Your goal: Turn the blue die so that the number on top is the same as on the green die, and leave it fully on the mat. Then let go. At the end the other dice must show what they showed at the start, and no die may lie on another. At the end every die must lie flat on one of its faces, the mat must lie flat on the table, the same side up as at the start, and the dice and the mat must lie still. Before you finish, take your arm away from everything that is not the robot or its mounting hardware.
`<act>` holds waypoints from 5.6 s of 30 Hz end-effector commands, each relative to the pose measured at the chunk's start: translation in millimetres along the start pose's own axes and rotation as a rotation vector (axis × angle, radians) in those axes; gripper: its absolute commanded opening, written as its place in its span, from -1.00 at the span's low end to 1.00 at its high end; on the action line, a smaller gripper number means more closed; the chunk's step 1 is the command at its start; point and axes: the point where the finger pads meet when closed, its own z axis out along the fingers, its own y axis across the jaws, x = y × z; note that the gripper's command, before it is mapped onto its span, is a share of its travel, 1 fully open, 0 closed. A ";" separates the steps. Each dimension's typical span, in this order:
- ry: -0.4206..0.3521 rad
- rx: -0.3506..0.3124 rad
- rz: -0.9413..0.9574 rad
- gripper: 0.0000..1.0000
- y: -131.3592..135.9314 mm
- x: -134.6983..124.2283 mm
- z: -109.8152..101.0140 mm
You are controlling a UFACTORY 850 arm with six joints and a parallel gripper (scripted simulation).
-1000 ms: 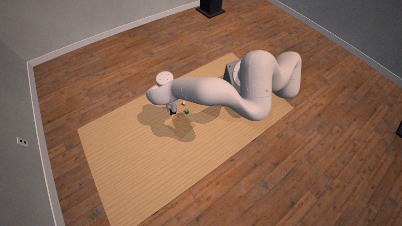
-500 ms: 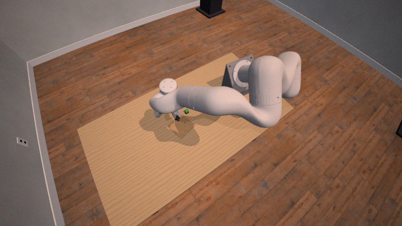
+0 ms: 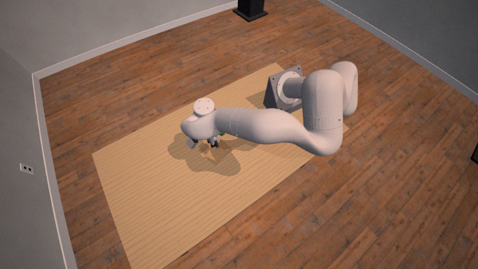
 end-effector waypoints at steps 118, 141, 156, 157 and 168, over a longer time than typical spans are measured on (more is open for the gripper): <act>1.082 0.002 -0.006 -0.58 -0.3 -11.7 73.1; 1.082 0.002 -0.006 -0.58 -0.2 -11.7 79.8; 1.082 0.002 -0.006 -0.58 -0.2 -11.7 85.1; 1.082 0.002 -0.006 -0.58 -0.2 -11.7 85.1; 1.082 0.002 -0.006 -0.58 -0.2 -11.7 85.1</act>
